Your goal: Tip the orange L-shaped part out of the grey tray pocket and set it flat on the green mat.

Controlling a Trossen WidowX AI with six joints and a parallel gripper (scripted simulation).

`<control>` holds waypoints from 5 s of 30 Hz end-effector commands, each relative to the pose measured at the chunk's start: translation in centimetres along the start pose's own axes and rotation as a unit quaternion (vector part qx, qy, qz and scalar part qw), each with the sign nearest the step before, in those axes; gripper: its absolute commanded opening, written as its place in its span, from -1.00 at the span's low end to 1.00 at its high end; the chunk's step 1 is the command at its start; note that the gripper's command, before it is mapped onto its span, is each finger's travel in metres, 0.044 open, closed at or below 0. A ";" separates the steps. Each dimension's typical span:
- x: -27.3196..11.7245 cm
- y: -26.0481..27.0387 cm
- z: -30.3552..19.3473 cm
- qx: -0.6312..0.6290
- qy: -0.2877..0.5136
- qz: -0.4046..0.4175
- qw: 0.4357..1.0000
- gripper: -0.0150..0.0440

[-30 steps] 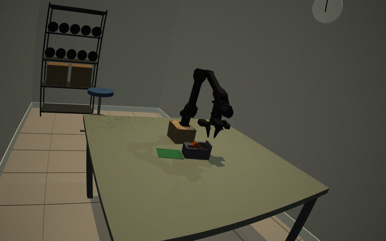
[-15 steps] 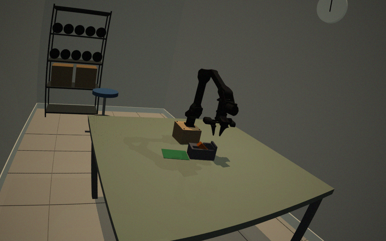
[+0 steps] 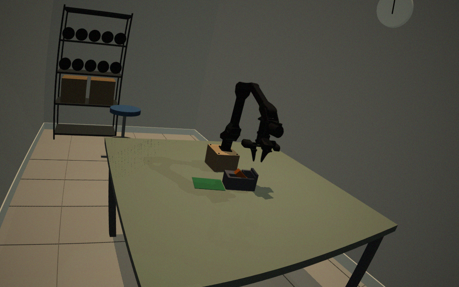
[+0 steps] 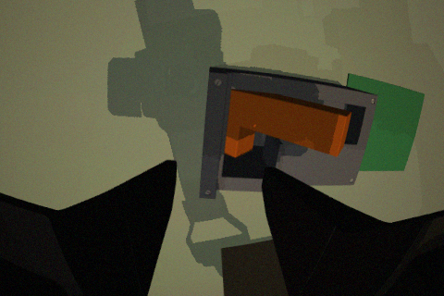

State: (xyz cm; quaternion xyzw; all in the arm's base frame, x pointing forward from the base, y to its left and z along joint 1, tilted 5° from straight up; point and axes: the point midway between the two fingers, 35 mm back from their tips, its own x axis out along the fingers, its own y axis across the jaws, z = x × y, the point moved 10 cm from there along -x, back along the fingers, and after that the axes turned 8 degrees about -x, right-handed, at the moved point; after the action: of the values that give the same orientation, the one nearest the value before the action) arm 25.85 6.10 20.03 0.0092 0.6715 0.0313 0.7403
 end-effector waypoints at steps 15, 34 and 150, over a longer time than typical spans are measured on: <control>0.0 -5.4 0.2 -0.527 0.005 -0.002 0.850 0.46; 1.8 -7.6 0.0 -0.708 0.008 0.001 0.706 0.46; -0.8 -7.6 0.0 -0.708 0.008 0.000 0.706 -0.49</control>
State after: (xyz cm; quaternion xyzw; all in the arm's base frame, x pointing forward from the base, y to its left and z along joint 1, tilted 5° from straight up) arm 26.12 -1.51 19.82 -0.5151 0.4617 0.4985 0.5224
